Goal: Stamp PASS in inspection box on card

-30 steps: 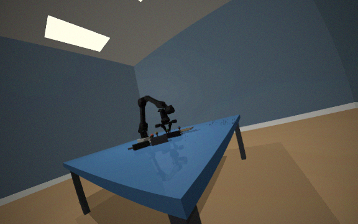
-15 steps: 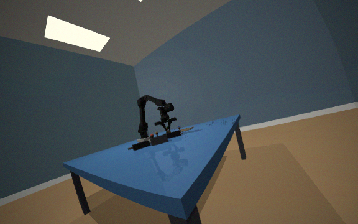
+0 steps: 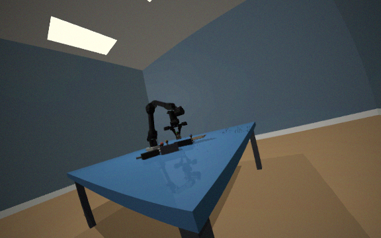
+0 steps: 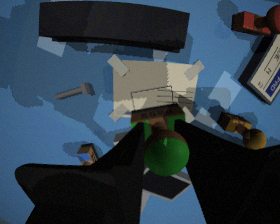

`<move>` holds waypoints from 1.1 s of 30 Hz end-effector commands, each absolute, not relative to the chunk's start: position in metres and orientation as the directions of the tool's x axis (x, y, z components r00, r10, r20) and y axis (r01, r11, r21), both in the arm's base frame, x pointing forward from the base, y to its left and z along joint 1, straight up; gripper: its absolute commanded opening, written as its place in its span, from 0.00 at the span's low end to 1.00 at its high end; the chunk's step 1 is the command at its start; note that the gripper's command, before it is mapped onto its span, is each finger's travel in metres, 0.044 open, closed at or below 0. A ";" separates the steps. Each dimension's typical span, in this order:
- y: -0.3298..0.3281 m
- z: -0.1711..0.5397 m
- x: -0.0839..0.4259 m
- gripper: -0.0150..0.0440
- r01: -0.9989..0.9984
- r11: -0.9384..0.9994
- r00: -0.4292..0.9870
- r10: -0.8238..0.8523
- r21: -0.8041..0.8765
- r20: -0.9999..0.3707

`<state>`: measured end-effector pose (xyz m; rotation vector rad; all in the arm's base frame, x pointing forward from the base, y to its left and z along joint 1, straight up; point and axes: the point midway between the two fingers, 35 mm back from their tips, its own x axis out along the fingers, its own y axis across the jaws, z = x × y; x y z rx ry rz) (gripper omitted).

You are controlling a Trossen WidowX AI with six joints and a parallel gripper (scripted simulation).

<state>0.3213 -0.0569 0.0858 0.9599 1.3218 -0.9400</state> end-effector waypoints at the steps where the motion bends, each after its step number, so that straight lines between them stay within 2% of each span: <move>1: -0.058 0.093 0.321 0.25 0.943 0.331 0.030 -0.013 0.024 -0.999; 11: -0.060 0.106 0.321 0.25 0.943 0.331 0.030 -0.013 0.024 -0.999; 33: -0.175 0.110 0.357 0.25 0.942 0.334 0.033 -0.023 0.024 -0.999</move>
